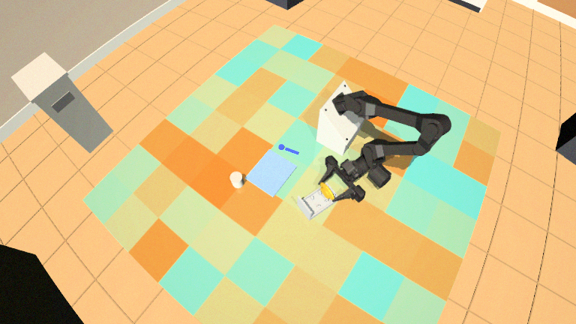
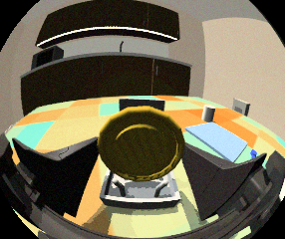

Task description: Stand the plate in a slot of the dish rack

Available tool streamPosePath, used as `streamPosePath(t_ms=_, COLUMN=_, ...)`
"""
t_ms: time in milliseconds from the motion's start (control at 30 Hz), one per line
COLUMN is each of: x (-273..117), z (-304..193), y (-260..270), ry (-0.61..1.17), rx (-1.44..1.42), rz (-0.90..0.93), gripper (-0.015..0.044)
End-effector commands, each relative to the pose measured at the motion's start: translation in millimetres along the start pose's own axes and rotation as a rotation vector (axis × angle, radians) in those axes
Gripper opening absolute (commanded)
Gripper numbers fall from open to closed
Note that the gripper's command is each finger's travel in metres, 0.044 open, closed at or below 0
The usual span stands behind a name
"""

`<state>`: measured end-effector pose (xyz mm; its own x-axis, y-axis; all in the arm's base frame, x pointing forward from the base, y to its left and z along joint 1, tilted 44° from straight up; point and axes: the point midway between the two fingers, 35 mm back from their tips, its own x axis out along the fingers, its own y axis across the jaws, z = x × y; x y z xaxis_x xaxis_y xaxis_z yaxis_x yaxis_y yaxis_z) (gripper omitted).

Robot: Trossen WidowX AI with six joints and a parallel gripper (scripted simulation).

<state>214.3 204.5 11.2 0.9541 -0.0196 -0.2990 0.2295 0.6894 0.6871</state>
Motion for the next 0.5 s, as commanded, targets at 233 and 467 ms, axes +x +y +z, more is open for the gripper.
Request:
streamPosePath(t_ms=233, x=-0.1, z=0.3, y=-0.1, ry=0.000, rx=0.000, rz=0.000, gripper=0.0105)
streamPosePath(t_ms=467, x=-0.1, z=0.3, y=-0.1, ry=0.000, rx=0.000, rz=0.000, gripper=0.0289)
